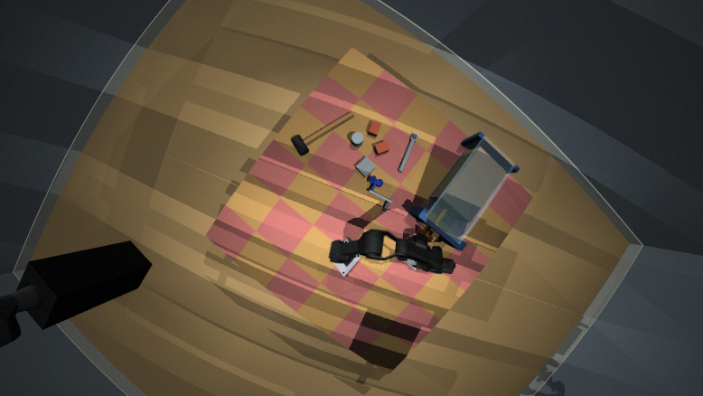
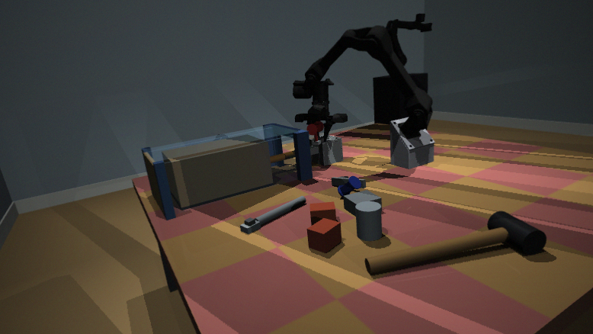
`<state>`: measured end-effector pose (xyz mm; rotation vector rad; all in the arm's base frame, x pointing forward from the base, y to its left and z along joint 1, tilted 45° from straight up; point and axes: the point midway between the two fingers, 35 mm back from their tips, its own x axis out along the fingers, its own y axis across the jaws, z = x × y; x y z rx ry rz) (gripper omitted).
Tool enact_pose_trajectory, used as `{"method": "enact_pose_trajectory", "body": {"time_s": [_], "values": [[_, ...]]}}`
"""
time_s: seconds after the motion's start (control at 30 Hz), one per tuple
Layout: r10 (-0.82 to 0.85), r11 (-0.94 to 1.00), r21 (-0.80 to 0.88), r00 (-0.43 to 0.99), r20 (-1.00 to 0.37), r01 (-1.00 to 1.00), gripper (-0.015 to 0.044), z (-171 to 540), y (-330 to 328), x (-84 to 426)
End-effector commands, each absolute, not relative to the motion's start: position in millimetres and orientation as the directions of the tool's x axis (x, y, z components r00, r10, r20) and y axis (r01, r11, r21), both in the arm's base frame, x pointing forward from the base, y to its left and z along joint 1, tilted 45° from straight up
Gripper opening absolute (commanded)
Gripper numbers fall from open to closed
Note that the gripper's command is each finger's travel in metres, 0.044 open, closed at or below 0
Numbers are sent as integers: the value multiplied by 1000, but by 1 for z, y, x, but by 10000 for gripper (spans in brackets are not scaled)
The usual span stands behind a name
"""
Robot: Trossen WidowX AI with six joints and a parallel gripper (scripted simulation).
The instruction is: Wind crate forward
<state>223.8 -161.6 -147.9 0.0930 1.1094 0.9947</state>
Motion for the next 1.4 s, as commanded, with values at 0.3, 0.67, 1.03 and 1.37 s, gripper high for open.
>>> {"method": "enact_pose_trajectory", "body": {"time_s": [0.3, 0.67, 1.03, 1.37], "values": [[704, 608, 543, 78, -706, -579, 0, -152, -161, 226], [709, 574, 511, 76, -701, -640, 0, -151, -159, 224], [713, 531, 470, 73, -697, -705, 0, -149, -157, 221], [713, 531, 470, 73, -697, -705, 0, -149, -157, 221]]}}
